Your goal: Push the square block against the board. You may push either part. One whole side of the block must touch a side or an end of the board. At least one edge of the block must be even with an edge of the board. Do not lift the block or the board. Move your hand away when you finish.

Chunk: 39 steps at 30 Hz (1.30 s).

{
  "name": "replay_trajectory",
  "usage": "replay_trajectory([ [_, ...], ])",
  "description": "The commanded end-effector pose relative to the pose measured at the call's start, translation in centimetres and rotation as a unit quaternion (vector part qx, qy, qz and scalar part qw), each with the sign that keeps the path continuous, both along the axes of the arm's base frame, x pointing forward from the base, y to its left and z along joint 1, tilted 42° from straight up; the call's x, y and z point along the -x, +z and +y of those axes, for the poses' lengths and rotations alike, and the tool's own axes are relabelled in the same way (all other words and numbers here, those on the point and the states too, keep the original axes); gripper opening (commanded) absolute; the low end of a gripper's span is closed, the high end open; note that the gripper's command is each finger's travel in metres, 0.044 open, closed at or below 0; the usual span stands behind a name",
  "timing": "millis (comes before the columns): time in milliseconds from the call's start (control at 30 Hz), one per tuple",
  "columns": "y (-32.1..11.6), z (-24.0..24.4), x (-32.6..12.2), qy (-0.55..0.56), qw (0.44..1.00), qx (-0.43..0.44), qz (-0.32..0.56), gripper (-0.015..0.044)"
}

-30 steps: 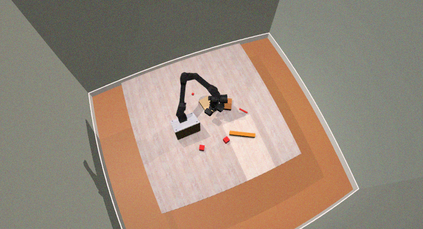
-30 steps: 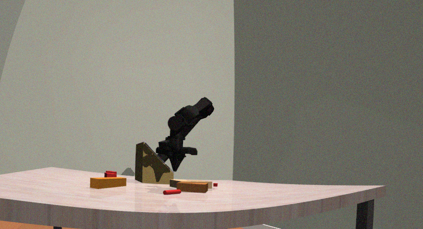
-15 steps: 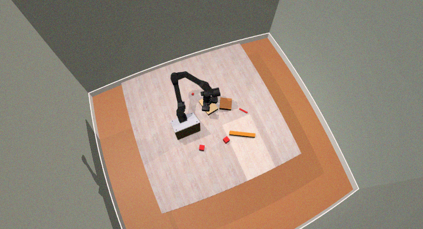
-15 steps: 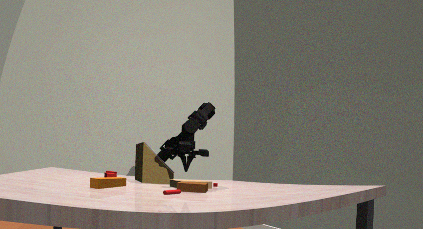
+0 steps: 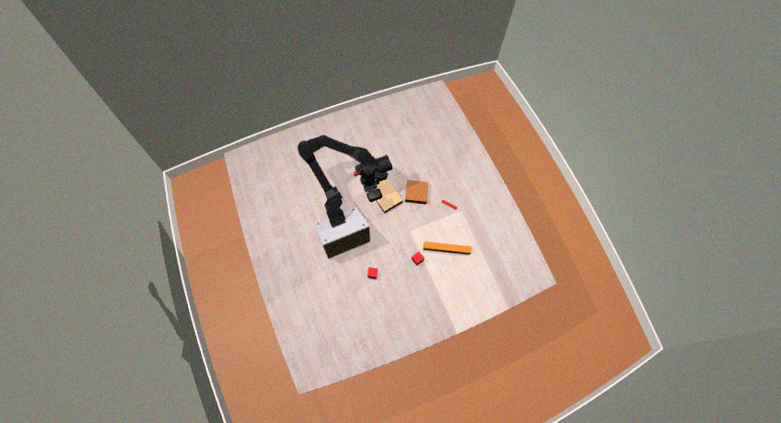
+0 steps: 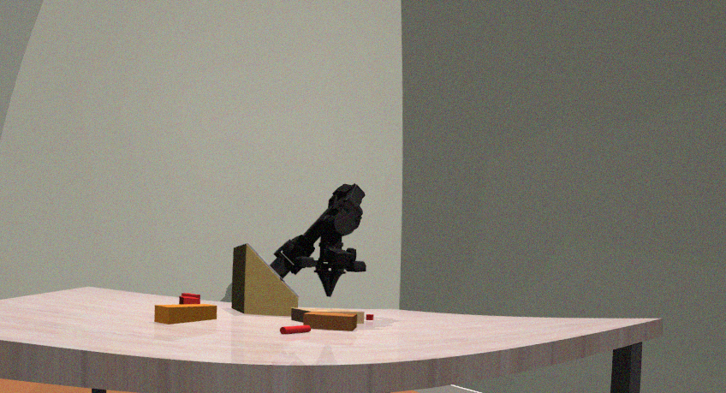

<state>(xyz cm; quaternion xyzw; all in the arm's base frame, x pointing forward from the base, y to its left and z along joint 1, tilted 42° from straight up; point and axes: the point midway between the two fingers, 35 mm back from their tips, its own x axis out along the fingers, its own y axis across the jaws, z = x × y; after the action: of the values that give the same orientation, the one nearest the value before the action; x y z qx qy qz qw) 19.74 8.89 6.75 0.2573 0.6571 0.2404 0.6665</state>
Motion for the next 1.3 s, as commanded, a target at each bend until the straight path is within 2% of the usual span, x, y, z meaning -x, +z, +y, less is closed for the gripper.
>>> replay_trajectory([
  [0, 0.3, 0.9, 1.6, 0.053, 0.998, -0.004, -0.04, 0.0],
  [267, 0.2, 1.2, 2.0, 0.072, 0.996, -0.004, -0.056, 0.0],
  [500, -3.7, 4.9, 2.0, 0.072, 0.996, -0.005, -0.056, 0.0],
  [1267, -3.2, 5.1, 0.1, 0.072, 0.996, -0.005, -0.057, 0.0],
])
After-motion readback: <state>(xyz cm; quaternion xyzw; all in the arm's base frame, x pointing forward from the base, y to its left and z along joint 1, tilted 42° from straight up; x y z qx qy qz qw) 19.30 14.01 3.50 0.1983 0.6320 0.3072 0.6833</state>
